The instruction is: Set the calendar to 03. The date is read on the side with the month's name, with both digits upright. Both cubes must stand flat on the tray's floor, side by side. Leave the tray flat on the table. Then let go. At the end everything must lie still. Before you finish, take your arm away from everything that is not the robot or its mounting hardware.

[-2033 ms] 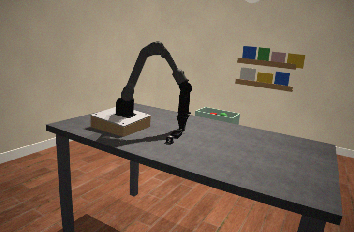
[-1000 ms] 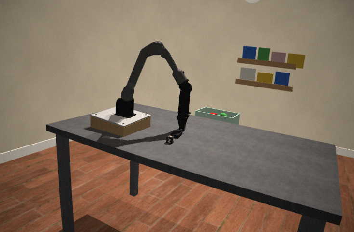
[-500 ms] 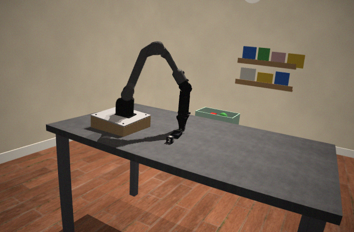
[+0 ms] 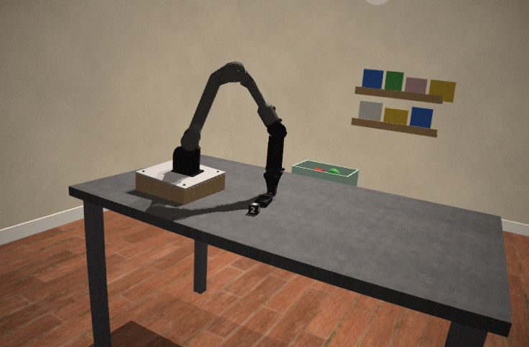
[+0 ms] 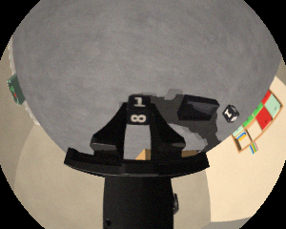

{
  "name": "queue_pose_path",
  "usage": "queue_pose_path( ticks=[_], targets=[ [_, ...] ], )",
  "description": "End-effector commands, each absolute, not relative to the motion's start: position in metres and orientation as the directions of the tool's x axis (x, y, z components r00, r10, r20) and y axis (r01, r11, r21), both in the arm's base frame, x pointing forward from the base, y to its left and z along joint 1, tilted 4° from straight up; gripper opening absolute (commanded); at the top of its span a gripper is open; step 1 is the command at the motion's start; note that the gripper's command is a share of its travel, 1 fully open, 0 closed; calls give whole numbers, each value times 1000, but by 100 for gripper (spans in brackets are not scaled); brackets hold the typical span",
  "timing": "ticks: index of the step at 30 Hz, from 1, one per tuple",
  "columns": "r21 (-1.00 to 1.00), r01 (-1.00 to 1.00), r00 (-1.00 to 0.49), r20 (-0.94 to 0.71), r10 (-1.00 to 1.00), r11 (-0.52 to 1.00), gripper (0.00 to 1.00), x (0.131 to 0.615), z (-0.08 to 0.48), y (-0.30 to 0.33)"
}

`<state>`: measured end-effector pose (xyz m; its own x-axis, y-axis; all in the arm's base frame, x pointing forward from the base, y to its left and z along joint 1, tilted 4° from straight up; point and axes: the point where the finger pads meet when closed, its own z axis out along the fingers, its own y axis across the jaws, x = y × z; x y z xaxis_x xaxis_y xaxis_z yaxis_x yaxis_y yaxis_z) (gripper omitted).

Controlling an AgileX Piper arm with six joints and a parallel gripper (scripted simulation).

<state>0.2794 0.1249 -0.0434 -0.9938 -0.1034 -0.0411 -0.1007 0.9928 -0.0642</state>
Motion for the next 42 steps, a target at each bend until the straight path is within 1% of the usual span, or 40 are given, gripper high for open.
queue_pose_path(
  ticks=[1, 42],
  targets=[
    [-64, -100, -994, -44, -103, 993, 34, 280, -43, 125],
    [-64, -100, -994, -42, -103, 993, 34, 280, -47, 124]
  ],
)
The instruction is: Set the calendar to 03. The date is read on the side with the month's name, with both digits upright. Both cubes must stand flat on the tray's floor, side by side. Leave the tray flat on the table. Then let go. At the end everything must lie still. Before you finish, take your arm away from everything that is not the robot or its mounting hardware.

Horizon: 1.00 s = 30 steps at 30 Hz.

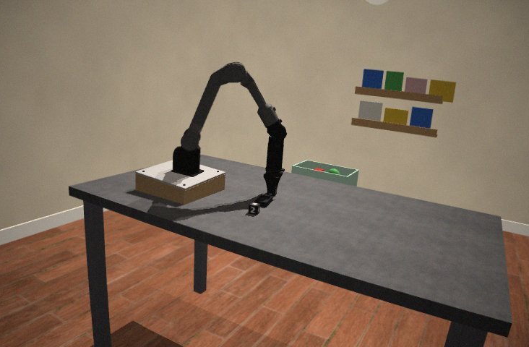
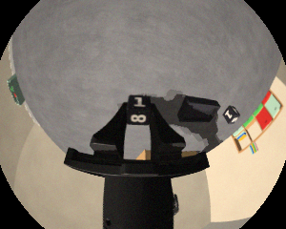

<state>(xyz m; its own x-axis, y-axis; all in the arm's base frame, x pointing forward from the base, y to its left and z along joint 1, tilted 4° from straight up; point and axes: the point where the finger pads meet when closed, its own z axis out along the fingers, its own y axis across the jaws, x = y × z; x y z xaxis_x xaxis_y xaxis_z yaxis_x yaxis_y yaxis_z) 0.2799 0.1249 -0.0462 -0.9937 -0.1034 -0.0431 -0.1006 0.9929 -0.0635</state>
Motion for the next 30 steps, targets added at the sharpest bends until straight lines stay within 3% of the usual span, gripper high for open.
queue_pose_path(
  ticks=[1, 29, 30],
  targets=[
    [-64, -100, -994, -42, -103, 993, 34, 280, -47, 124],
    [-64, -100, -994, -42, -103, 993, 34, 280, -47, 124],
    [-64, -100, -994, -42, -103, 993, 39, 280, -47, 124]
  ],
)
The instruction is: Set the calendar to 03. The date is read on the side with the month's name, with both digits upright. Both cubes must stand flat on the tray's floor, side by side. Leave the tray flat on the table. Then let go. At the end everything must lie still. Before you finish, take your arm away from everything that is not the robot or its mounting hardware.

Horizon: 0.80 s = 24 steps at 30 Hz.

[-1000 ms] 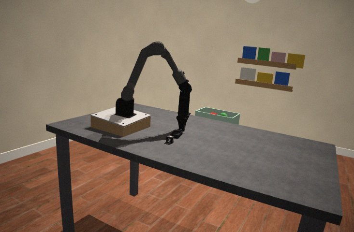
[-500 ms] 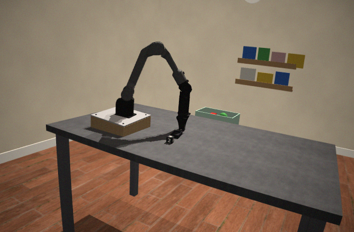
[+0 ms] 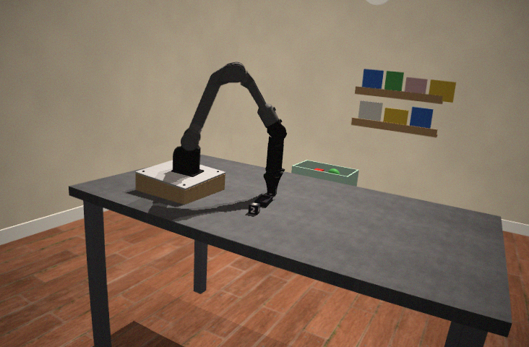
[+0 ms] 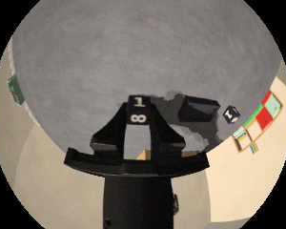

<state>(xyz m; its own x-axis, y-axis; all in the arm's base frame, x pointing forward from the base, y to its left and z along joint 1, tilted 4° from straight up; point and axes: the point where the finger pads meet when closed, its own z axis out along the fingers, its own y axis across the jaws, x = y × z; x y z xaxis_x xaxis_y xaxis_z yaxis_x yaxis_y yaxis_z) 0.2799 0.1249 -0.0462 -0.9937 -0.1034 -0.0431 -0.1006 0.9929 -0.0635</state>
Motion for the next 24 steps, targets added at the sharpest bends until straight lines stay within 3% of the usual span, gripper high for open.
queue_pose_path(
  ticks=[1, 5, 6, 10, 14, 24],
  targets=[
    [-64, -100, -994, -42, -103, 993, 39, 280, -47, 124],
    [-64, -100, -994, -42, -103, 993, 44, 280, -47, 124],
    [-64, -100, -994, -42, -103, 993, 49, 280, -47, 124],
    [-64, -100, -994, -42, -103, 993, 49, 280, -47, 124],
    [-64, -100, -994, -42, -103, 993, 60, 280, -47, 124],
    [-64, -100, -994, -43, -103, 993, 60, 280, -46, 124]
  ],
)
